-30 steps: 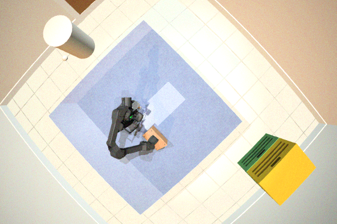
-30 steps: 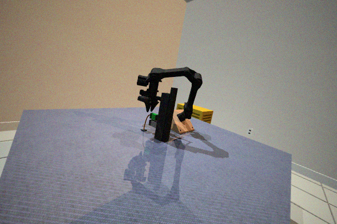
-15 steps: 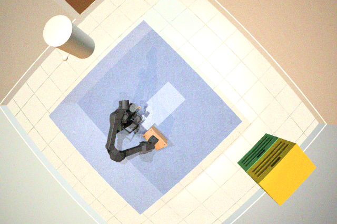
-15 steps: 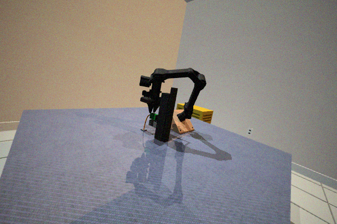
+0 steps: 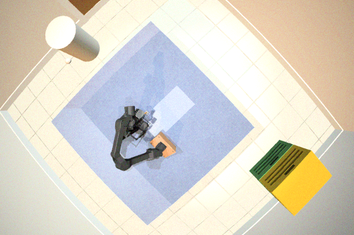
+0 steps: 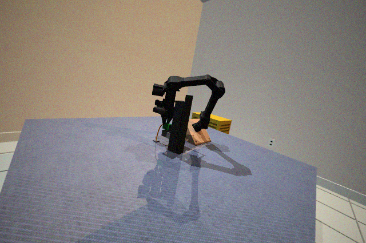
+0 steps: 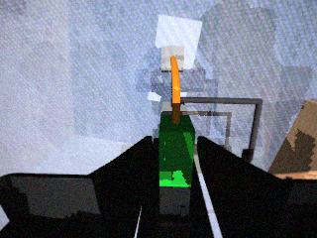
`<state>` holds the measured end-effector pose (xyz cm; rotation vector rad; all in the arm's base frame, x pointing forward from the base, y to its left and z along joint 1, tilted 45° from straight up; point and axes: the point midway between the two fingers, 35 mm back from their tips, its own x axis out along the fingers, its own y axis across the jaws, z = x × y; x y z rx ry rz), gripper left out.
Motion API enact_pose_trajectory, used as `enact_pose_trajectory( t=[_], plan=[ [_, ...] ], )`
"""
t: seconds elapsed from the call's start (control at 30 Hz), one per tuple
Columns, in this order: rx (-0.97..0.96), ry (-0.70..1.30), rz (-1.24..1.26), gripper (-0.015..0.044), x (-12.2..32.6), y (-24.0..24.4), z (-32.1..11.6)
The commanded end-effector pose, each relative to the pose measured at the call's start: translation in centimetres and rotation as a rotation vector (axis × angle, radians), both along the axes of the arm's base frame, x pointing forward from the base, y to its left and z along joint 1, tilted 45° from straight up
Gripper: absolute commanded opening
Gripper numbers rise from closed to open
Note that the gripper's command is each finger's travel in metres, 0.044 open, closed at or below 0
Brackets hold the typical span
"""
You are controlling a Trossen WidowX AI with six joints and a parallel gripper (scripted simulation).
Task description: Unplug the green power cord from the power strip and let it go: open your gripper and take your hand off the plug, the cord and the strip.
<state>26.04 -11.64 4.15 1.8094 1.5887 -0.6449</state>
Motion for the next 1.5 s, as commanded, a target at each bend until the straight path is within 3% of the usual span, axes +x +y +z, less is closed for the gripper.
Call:
enact_pose_trajectory(
  t=[0.0, 0.07, 0.2, 0.47, 1.47],
  plan=[
    [0.008, 0.005, -0.004, 0.016, 0.0, 0.4, -0.3],
    [0.008, 0.005, -0.004, 0.016, 0.0, 0.4, -0.3],
    [0.001, 0.001, 0.002, 0.0055, 0.0, 0.2, -0.2],
    [0.001, 0.001, 0.002, 0.0002, 0.0, 0.2, -0.2],
    [0.001, 0.003, -0.002, 0.0, 0.3, -3.3, -2.7]
  ],
)
